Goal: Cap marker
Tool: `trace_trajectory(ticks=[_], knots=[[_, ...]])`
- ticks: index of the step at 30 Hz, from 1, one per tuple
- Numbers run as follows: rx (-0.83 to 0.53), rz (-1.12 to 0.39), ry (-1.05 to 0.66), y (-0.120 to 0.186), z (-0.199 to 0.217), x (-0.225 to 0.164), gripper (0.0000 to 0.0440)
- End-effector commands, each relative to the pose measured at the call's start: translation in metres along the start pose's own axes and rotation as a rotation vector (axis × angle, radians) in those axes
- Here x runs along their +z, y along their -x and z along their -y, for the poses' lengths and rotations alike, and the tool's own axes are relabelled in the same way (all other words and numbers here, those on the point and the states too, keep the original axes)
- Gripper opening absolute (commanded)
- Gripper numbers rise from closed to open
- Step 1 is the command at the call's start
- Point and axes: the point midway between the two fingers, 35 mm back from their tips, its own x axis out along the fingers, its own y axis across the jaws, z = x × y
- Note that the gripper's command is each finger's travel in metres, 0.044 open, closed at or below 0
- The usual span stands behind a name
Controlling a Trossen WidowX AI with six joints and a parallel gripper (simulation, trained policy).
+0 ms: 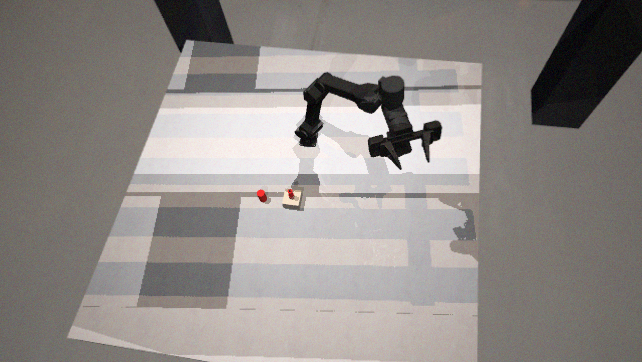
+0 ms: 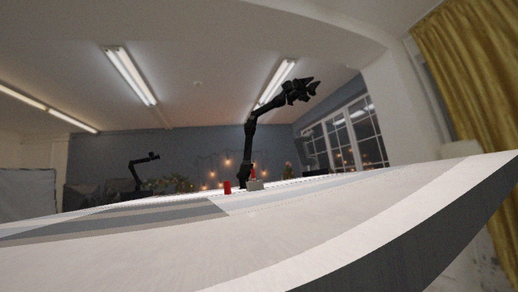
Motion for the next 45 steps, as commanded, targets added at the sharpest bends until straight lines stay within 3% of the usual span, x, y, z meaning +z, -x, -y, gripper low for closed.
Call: trace_trajectory(ticks=[1,45], knots=[[-0.010,0.005,0.002,0.004,-0.008,-0.007,0.0336],[-0.011,0.282,0.144,0.024,-0.108,0.018,0.0335]])
